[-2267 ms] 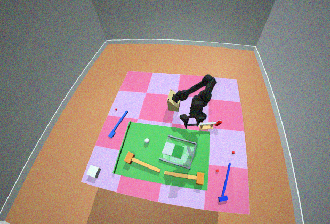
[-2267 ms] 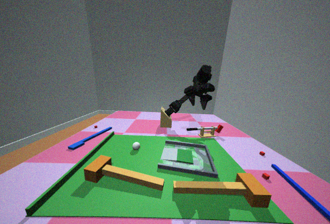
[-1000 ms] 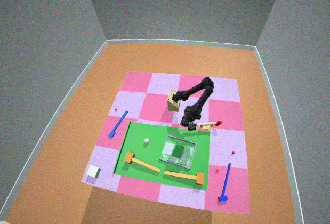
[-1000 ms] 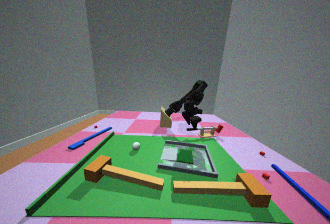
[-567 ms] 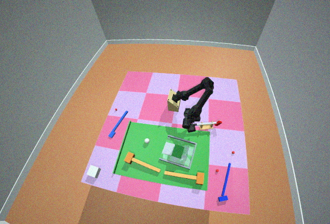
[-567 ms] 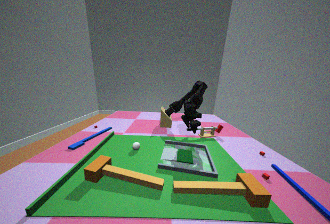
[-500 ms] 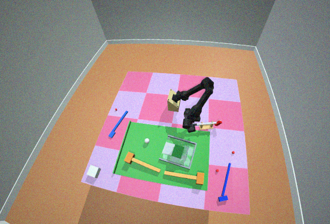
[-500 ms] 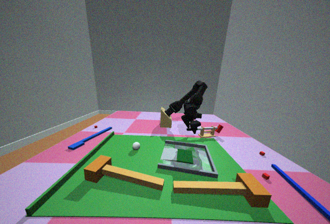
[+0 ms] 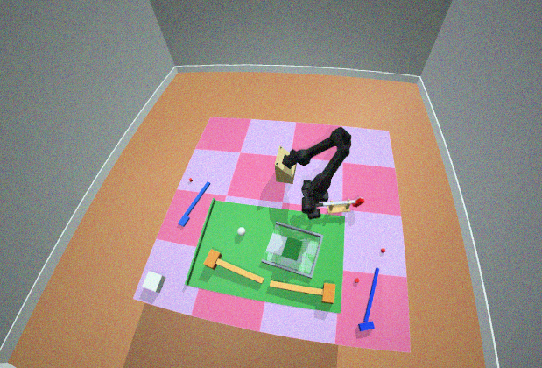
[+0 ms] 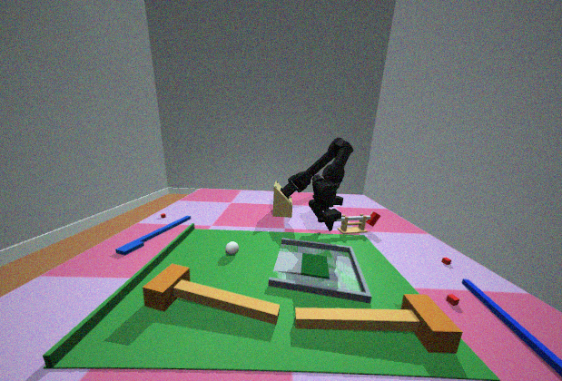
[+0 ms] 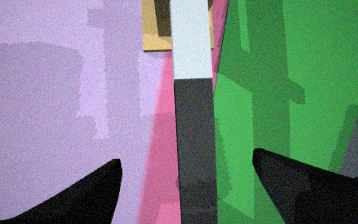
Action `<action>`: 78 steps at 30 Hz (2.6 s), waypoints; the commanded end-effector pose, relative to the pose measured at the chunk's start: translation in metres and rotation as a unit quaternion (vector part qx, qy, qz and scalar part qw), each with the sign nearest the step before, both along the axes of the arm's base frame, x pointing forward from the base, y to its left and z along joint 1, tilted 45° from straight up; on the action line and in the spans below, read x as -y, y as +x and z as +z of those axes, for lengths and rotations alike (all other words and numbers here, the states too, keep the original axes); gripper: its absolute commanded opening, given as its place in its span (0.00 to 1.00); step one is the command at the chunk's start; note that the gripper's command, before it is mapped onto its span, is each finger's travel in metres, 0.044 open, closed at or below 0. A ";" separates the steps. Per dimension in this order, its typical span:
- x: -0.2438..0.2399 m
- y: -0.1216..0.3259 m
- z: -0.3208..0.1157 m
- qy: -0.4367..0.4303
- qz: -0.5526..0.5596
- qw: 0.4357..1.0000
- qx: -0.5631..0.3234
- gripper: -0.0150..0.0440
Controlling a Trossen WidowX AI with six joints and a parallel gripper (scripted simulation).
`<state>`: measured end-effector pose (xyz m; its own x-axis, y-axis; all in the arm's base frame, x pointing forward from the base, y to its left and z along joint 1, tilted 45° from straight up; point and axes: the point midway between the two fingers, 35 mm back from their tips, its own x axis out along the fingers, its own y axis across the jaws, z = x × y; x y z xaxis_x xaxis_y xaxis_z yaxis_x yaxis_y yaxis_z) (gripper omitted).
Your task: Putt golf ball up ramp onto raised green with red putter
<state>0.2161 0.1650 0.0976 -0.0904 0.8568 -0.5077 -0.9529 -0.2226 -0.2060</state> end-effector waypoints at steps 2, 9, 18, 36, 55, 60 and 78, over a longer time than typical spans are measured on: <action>0.000 0.000 0.000 0.000 0.000 1.000 0.000 0.73; 0.000 0.000 0.000 0.000 0.000 1.000 0.000 0.42; 0.002 0.001 0.001 -0.001 0.000 1.000 0.001 0.25; 0.058 0.005 0.052 -0.009 -0.001 1.000 0.000 0.25; 0.124 0.037 0.021 -0.061 -0.135 0.977 -0.155 0.25; 0.150 0.045 0.001 -0.081 -0.191 0.953 -0.221 0.25; 0.252 0.045 -0.078 -0.121 -0.378 0.808 -0.435 0.25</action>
<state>0.2628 -0.0713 0.0303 -0.0095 0.7288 -0.6847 -0.6652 0.5067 0.5485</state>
